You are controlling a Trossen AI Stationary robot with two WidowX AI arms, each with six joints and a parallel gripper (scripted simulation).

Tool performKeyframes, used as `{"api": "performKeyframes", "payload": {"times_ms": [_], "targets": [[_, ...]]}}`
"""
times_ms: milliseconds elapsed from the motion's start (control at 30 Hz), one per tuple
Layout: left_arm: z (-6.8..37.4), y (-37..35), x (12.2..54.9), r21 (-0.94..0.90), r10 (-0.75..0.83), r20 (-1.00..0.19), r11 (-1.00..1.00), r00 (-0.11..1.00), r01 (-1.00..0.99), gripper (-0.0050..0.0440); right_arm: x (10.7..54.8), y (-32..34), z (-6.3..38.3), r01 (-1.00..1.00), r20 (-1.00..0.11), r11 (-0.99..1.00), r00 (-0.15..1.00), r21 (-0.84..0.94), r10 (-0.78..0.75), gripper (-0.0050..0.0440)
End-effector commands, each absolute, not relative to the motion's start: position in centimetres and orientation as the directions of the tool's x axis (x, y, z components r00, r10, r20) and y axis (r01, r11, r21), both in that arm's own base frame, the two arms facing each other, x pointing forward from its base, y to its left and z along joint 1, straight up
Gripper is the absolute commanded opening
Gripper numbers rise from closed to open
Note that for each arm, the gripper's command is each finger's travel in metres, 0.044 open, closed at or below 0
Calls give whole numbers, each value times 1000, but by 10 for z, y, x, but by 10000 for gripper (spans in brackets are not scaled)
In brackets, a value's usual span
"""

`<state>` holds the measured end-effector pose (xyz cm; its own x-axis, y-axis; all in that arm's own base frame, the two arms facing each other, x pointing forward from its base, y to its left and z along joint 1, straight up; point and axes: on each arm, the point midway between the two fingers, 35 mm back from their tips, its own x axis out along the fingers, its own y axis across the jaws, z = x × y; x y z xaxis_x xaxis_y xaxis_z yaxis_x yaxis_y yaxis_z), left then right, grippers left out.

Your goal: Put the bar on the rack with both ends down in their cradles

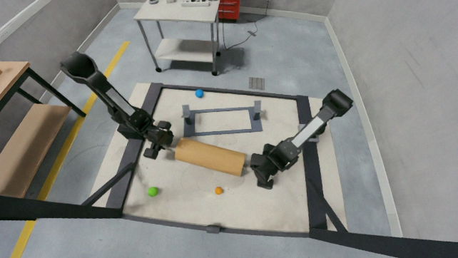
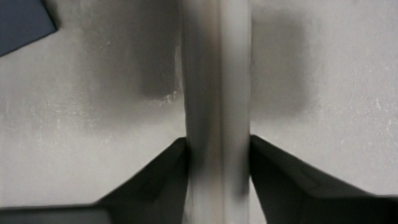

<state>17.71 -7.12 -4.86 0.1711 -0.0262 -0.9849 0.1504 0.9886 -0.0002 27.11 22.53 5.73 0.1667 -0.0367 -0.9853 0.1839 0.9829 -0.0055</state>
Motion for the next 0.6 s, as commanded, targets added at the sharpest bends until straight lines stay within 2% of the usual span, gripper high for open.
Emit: {"api": "performKeyframes", "payload": {"times_ms": [0, 400, 433, 567], "targets": [[-47, -71, 177, 1, -26, -984, 988, 176, 152, 50, 275, 226, 52, 184, -984, 983, 174, 6, -27, 400], [-47, -71, 177, 0, -27, -984, 988, 178, 153, 50, 278, 225, 33, 183, -984, 983, 175, 7, -26, 400], [-47, -71, 177, 0, -27, -984, 988, 178, 153, 50, 278, 226, 33, 182, -984, 983, 175, 8, -25, 50], [-47, -71, 177, 1, -26, -984, 988, 175, 152, 50, 278, 226, 33, 181, -984, 983, 176, 8, -24, 50]]}}
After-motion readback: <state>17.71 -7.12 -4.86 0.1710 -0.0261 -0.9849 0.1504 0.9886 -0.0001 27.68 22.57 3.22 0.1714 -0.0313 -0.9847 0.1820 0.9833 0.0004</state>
